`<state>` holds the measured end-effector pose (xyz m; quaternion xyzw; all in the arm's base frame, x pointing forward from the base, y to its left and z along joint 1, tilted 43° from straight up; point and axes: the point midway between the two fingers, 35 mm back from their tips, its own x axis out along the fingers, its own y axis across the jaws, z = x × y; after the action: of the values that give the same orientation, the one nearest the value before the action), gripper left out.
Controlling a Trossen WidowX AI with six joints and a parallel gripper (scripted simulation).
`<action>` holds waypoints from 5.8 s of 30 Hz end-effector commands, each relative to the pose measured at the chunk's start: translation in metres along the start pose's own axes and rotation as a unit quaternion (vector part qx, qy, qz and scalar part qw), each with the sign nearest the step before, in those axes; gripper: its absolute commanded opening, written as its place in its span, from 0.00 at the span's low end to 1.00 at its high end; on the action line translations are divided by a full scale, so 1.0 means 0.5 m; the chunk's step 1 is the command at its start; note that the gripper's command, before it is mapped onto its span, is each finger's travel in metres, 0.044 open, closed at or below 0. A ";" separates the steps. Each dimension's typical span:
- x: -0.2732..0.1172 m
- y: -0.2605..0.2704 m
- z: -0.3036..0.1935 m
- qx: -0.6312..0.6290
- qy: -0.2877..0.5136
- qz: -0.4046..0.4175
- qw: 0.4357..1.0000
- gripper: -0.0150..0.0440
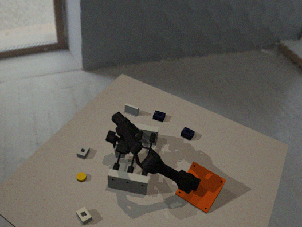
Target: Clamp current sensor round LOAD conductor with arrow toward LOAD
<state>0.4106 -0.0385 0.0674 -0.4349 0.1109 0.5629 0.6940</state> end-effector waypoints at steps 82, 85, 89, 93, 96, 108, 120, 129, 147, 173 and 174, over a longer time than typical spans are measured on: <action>-0.006 0.016 -0.001 0.001 0.000 -0.046 0.999 0.25; -0.006 0.016 -0.001 0.001 0.000 -0.046 0.999 0.25; -0.006 0.016 -0.001 0.001 0.000 -0.046 0.999 0.25; -0.006 0.016 -0.001 0.001 0.000 -0.046 0.999 0.25; -0.006 0.016 -0.001 0.001 0.000 -0.046 0.999 0.25; -0.006 0.016 -0.001 0.001 0.000 -0.046 0.999 0.25; -0.006 0.016 -0.001 0.001 0.000 -0.046 0.999 0.25; -0.006 0.016 -0.001 0.001 0.000 -0.046 0.999 0.25; -0.006 0.016 -0.001 0.001 0.000 -0.046 0.999 0.25; -0.006 0.016 -0.001 0.001 0.000 -0.046 0.999 0.25; -0.006 0.016 -0.001 0.001 0.000 -0.046 0.999 0.25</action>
<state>0.4043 -0.0437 0.0667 -0.4445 0.0898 0.5272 0.7186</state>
